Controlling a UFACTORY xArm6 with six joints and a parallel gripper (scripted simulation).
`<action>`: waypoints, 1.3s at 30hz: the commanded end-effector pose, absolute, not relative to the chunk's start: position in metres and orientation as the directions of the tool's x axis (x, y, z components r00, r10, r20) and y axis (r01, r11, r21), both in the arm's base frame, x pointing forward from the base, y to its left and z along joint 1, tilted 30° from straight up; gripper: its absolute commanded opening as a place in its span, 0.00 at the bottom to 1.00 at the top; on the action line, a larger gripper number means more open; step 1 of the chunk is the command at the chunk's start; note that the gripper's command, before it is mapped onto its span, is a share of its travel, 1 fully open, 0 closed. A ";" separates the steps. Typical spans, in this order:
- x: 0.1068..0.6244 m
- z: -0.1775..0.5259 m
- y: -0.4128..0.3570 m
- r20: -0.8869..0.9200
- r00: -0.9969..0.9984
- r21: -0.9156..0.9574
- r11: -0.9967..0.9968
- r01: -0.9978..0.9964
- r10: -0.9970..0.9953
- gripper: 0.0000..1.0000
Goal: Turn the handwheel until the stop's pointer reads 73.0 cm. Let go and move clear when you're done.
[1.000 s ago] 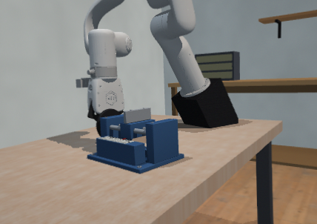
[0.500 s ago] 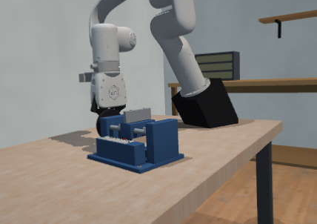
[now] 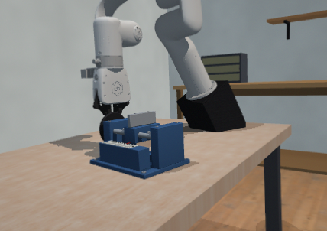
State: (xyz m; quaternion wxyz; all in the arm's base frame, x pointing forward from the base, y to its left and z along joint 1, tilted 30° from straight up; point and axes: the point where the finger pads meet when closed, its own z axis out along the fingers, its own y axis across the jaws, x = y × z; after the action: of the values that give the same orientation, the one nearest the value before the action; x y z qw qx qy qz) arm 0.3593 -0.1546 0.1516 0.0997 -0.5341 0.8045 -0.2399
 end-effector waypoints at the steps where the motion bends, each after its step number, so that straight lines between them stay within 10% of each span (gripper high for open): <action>1: 0.360 0.161 -0.154 0.095 -0.408 -0.494 0.313 -0.811 -0.908 0.06; 39: 0.415 0.165 -0.178 0.095 -0.408 -0.494 0.313 -0.811 -0.908 0.06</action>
State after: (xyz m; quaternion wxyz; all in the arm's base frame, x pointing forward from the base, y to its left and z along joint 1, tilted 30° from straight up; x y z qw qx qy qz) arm 0.4135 -0.1773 0.1694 0.1020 -0.5344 0.8039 -0.2403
